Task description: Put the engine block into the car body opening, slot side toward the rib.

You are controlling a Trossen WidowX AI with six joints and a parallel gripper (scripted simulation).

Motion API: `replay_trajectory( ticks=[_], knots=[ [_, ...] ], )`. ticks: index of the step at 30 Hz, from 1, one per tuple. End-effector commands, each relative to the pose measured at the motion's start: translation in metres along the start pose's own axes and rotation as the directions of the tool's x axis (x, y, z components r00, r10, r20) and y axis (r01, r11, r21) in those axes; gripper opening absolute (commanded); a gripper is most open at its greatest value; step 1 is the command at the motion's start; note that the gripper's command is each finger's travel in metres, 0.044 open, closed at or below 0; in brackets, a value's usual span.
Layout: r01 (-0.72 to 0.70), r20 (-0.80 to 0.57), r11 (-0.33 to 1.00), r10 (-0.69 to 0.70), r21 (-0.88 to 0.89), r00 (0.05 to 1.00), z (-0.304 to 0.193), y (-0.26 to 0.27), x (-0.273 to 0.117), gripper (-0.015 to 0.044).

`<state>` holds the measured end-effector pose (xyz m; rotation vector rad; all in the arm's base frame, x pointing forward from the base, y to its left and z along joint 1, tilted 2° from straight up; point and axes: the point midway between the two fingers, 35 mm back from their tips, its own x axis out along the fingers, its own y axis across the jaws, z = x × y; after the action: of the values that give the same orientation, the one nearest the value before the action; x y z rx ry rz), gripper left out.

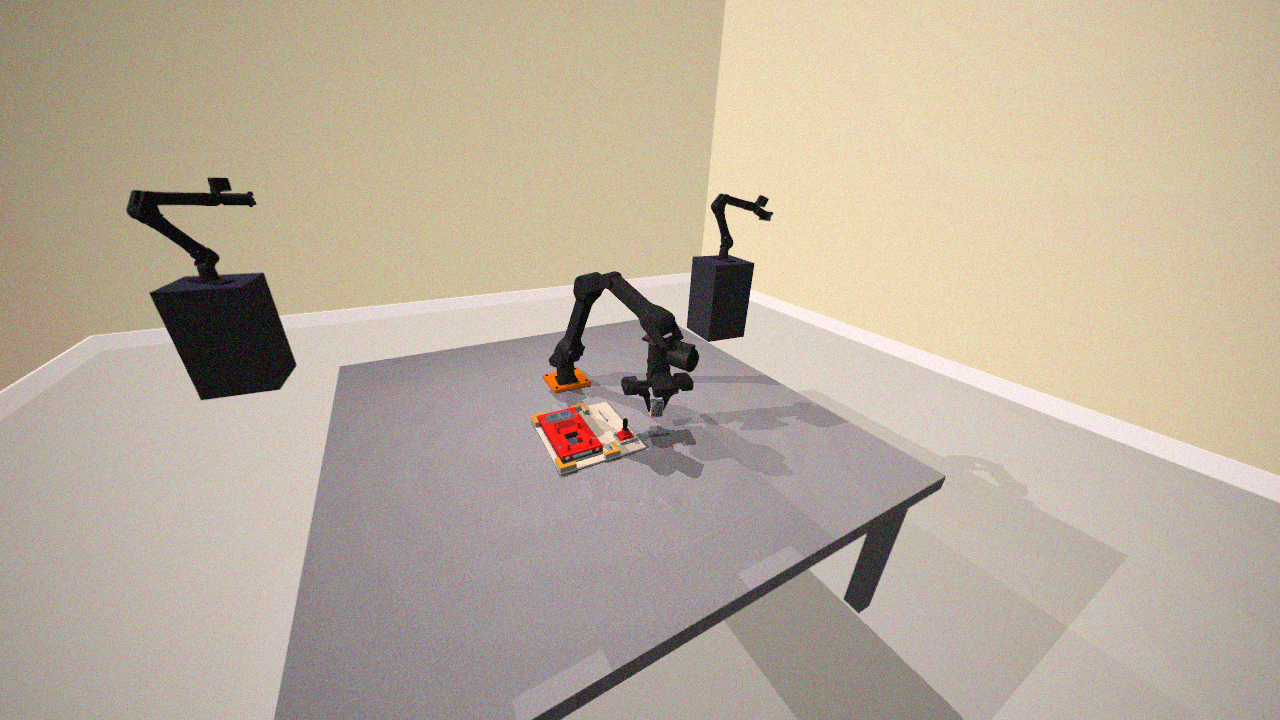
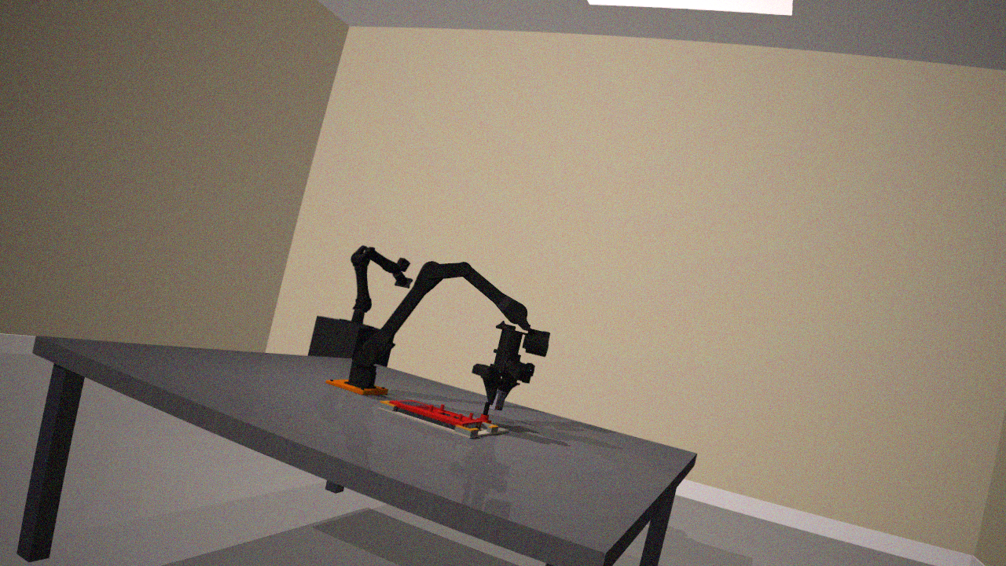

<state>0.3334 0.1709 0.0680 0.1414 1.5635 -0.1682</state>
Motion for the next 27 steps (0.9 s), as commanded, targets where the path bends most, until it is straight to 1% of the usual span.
replay_trajectory(
  ticks=[1, 27],
  knots=[
    [-0.006, 0.013, 1.000, 0.006, -0.005, 1.000, 0.002, 0.001, -0.017, 0.0000],
    [-0.002, 0.007, 1.000, 0.002, 0.000, 1.000, -0.009, -0.009, -0.097, 0.0000]
  ],
)
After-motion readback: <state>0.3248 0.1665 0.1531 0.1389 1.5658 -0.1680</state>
